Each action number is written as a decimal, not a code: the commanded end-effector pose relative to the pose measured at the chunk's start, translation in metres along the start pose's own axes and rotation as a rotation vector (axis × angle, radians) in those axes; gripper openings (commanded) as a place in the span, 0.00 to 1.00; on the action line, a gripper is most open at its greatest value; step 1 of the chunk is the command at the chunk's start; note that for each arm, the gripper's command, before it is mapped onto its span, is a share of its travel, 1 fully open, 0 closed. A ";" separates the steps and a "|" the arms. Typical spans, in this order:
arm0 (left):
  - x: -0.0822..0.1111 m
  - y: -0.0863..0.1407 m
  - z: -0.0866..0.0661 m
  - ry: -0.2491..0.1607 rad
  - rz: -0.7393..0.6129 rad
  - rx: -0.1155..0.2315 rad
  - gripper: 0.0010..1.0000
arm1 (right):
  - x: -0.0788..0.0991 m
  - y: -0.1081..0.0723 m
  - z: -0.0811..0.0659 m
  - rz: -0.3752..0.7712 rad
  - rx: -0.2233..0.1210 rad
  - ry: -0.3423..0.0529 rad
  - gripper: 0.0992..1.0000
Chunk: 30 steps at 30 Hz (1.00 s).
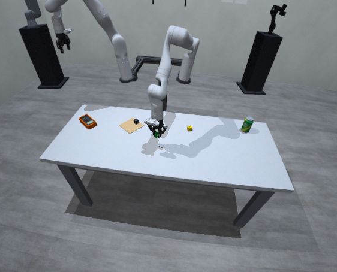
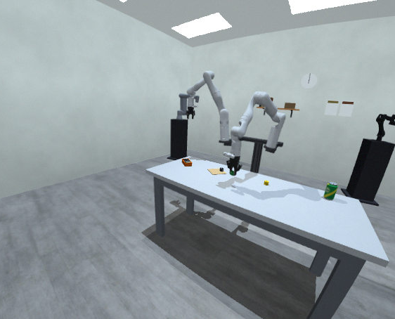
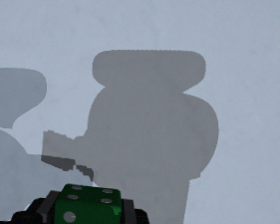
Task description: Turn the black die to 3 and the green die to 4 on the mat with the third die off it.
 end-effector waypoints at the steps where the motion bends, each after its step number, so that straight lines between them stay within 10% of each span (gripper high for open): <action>1: 0.001 0.000 -0.001 0.003 -0.006 0.000 0.34 | 0.000 0.000 -0.001 0.000 0.000 -0.002 1.00; 30: -0.004 0.000 0.000 0.062 -0.008 0.000 0.34 | 0.000 0.000 -0.001 0.000 0.000 -0.002 1.00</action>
Point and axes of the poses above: on each arm, the point where the finger pads meet when closed, its own z axis out along the fingers, its own y axis across the jaws, x = y × z, the point moved 10 cm from there along -z, back along the fingers, and after that the axes turned 3 degrees about -z, right-handed, at the moved point
